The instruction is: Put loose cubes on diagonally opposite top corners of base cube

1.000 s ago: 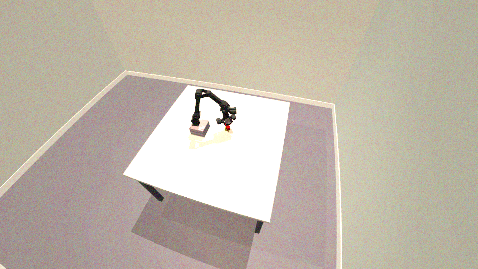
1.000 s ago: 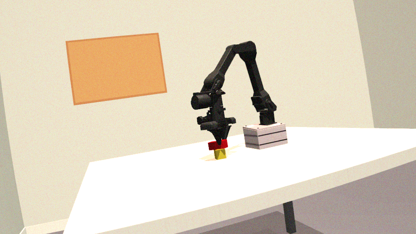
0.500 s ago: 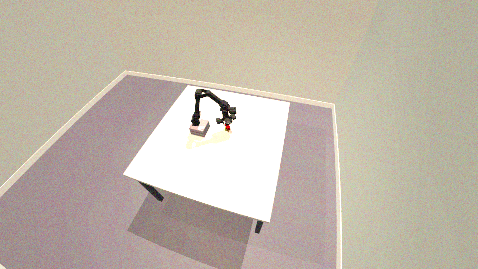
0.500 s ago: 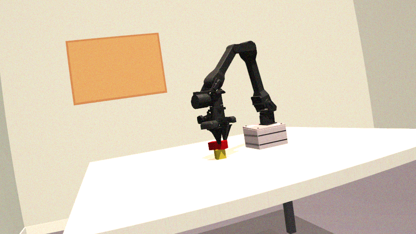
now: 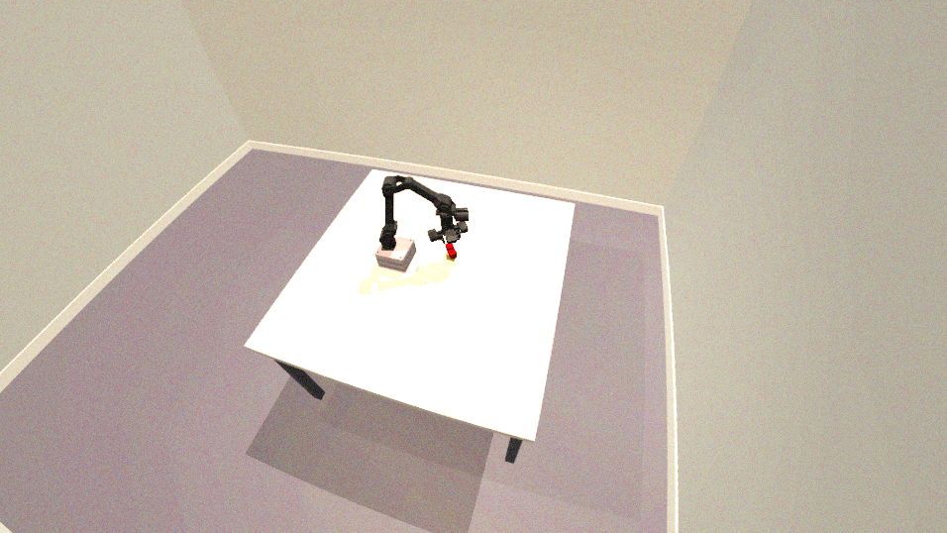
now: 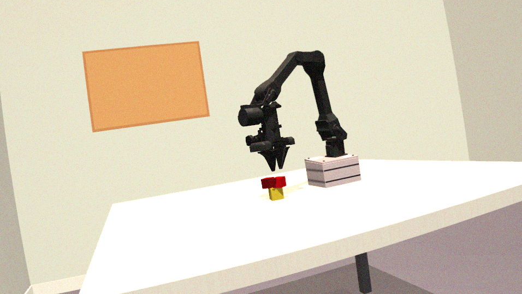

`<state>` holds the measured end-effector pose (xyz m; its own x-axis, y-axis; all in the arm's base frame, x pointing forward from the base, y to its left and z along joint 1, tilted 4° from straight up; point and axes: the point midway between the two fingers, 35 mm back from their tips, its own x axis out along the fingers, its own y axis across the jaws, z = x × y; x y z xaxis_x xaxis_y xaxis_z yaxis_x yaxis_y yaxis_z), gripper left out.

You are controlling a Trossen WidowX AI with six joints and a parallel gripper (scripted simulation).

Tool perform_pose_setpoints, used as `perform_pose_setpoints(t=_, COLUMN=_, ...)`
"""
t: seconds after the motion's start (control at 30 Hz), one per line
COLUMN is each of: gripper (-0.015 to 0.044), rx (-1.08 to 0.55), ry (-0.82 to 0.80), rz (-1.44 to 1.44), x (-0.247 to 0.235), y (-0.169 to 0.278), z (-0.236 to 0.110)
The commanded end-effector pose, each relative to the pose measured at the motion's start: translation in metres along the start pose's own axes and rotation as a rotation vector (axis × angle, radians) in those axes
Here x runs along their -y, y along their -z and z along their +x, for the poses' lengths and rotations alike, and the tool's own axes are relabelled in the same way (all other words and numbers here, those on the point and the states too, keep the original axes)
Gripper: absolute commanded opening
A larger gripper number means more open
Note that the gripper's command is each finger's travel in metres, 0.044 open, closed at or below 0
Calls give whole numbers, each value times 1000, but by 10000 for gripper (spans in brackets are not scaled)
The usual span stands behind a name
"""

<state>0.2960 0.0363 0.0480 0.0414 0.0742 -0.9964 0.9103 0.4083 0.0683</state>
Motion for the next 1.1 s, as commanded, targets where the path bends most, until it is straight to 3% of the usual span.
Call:
perform_pose_setpoints(t=0.0, gripper=205, rx=0, ry=-2, rz=-4, x=-1, y=0, z=-8)
perform_pose_setpoints(t=0.37, gripper=205, rx=1, ry=-2, rz=-4, x=-1, y=0, z=-27)
perform_pose_setpoints(t=0.5, gripper=310, rx=1, ry=-2, rz=1, x=-1, y=2, z=-28)
perform_pose_setpoints(t=0.63, gripper=400, rx=-2, ry=-3, rz=1, x=-17, y=44, z=-29)
perform_pose_setpoints(t=0.8, gripper=400, rx=-8, ry=-5, rz=1, x=-29, y=104, z=-30)
perform_pose_setpoints(t=1.07, gripper=400, rx=-8, ry=-5, rz=1, x=-29, y=106, z=-31)
